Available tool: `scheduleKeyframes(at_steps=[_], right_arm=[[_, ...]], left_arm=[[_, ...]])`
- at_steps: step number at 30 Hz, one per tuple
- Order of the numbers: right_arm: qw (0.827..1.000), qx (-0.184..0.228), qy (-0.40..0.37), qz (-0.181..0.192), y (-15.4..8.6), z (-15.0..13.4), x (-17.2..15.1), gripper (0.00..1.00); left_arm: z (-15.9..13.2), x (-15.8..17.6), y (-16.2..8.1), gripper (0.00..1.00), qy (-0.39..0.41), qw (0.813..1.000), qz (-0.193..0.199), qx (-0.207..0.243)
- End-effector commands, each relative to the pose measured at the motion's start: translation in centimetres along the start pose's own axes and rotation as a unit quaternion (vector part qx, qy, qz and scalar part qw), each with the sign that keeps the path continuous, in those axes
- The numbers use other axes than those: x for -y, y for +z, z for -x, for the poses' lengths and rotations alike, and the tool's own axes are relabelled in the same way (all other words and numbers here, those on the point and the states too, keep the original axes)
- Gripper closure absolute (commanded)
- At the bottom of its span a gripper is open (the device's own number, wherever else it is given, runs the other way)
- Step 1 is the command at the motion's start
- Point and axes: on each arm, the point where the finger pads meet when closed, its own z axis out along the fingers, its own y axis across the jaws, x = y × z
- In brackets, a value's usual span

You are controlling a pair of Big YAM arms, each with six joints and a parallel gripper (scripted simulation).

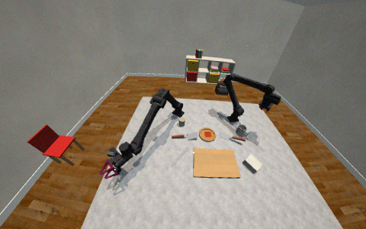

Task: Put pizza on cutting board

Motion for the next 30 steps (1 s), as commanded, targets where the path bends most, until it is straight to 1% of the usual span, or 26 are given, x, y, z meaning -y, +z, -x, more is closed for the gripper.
scheduleKeyframes(at_steps=[1, 4, 5, 21, 22, 23, 24, 25, 28, 30], right_arm=[[1.0, -0.002, -0.004, -0.008, 0.2, -0.3, 1.5, 0.0], [1.0, -0.002, -0.004, -0.008, 0.2, -0.3, 1.5, 0.0], [1.0, -0.002, -0.004, -0.008, 0.2, -0.3, 1.5, 0.52], [1.0, -0.002, -0.004, -0.008, 0.2, -0.3, 1.5, 0.52], [1.0, -0.009, -0.017, 0.008, 0.2, -1.3, -1.6, 0.52], [1.0, -0.012, -0.025, 0.004, -0.1, -1.4, -1.6, 0.52], [0.999, -0.01, -0.032, 0.017, -0.2, -1.0, -4.3, 0.52], [0.999, -0.011, -0.042, 0.017, -0.4, -1.0, -5.0, 0.52], [0.996, -0.022, -0.082, 0.003, -0.7, -1.7, -4.6, 0.52], [0.993, -0.032, -0.113, -0.014, -1.1, -2.2, -3.3, 0.52]], left_arm=[[0.4, 0.6, -0.9, 0.52, -0.004, 1.0, -0.01, 0.0], [0.4, 0.6, -0.9, 0.52, -0.004, 1.0, -0.01, 0.0], [0.4, 0.6, -0.9, 0.52, -0.004, 1.0, -0.01, 0.0], [0.4, 0.6, -0.9, 0.52, -0.004, 1.0, -0.01, 0.0], [-0.2, 1.1, -0.8, 0.52, 0.015, 1.0, -0.013, -0.003], [-0.5, 0.9, -0.2, 0.52, 0.027, 1.0, -0.009, -0.004], [-0.6, 0.9, -0.2, 0.52, 0.038, 0.999, -0.009, -0.005], [-0.6, 1.3, -0.6, 0.52, 0.049, 0.999, -0.015, -0.006], [-1.4, 1.2, -0.1, 0.52, 0.1, 0.995, -0.012, -0.01], [-1.7, 1.7, -0.4, 0.52, 0.133, 0.991, -0.02, -0.014]])
